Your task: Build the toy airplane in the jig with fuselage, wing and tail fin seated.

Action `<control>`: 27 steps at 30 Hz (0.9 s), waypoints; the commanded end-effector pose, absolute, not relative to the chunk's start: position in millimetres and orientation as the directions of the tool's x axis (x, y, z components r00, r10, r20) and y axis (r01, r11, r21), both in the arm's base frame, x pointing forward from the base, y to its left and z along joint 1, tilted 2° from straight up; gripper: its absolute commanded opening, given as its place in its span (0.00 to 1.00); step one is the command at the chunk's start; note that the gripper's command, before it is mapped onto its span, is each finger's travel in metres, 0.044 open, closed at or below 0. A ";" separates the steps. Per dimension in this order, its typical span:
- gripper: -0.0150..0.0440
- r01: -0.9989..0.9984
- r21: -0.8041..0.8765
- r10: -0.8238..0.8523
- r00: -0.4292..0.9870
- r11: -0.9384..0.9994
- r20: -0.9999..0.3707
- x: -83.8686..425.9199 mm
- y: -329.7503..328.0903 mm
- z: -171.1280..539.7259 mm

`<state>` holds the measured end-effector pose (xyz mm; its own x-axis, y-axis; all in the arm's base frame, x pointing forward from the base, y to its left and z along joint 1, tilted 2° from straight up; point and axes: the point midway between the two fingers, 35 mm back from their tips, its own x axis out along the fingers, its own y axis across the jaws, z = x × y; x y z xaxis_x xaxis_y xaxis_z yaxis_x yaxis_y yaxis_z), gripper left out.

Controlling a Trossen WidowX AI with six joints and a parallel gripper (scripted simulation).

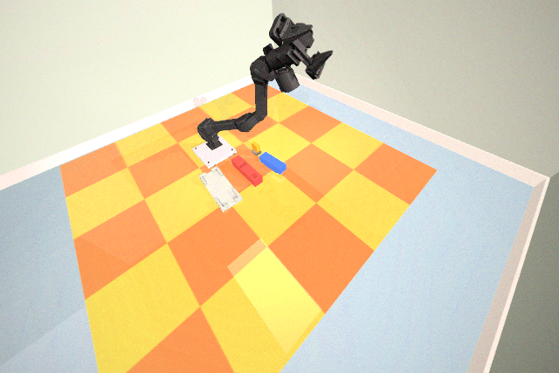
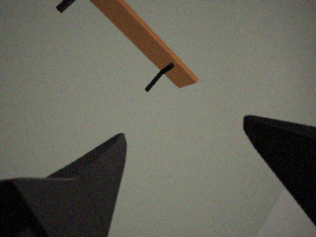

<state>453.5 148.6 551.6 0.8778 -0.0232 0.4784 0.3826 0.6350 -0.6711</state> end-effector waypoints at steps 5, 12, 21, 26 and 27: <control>1.00 0.410 -0.655 0.005 0.846 0.634 0.534 419.6 162.1 575.8; 1.00 0.473 -0.530 0.069 0.697 0.704 0.714 323.9 189.0 635.8; 1.00 0.499 -0.281 0.023 0.462 0.820 0.886 193.5 169.6 693.0; 1.00 0.476 -0.086 -0.088 0.331 0.875 0.939 122.0 124.5 715.2; 1.00 0.469 -0.045 -0.116 0.310 0.882 0.944 109.8 112.9 717.8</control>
